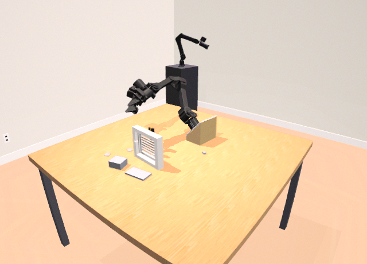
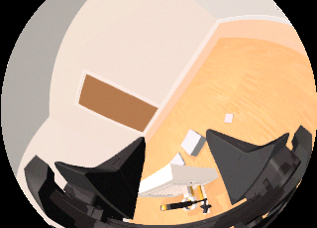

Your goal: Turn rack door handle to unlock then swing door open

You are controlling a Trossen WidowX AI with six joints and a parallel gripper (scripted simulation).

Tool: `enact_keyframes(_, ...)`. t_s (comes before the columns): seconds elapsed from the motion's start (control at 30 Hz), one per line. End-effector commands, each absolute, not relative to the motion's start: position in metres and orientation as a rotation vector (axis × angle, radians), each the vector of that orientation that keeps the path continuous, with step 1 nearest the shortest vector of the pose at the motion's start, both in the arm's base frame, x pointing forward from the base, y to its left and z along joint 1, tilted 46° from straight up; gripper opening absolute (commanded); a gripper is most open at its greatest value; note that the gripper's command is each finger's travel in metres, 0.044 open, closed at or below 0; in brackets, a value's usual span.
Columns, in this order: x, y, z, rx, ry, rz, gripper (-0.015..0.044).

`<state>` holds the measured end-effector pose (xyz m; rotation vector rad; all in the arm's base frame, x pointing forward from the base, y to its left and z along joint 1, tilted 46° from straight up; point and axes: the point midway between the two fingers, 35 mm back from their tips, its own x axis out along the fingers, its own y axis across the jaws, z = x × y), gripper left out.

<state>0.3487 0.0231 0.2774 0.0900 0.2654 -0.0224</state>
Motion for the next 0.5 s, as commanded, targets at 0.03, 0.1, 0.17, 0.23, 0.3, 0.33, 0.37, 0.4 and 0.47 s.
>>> enact_keyframes(0.03,0.357,0.033,0.259,0.105,0.39,-0.046,0.0287)
enact_keyframes(0.1,0.36,0.037,0.25,0.106,0.443,-0.057,0.0287)
enact_keyframes(0.17,0.362,0.041,0.242,0.106,0.496,-0.07,0.0287)
enact_keyframes(0.23,0.363,0.044,0.233,0.103,0.548,-0.086,0.0287)
enact_keyframes(0.3,0.364,0.047,0.225,0.098,0.6,-0.103,0.0287)
enact_keyframes(0.33,0.365,0.049,0.221,0.094,0.625,-0.112,0.0287)
enact_keyframes(0.37,0.365,0.05,0.217,0.09,0.65,-0.121,0.0287)
enact_keyframes(0.4,0.365,0.052,0.213,0.086,0.675,-0.131,0.0287)
enact_keyframes(0.47,0.365,0.055,0.206,0.074,0.723,-0.15,0.0287)
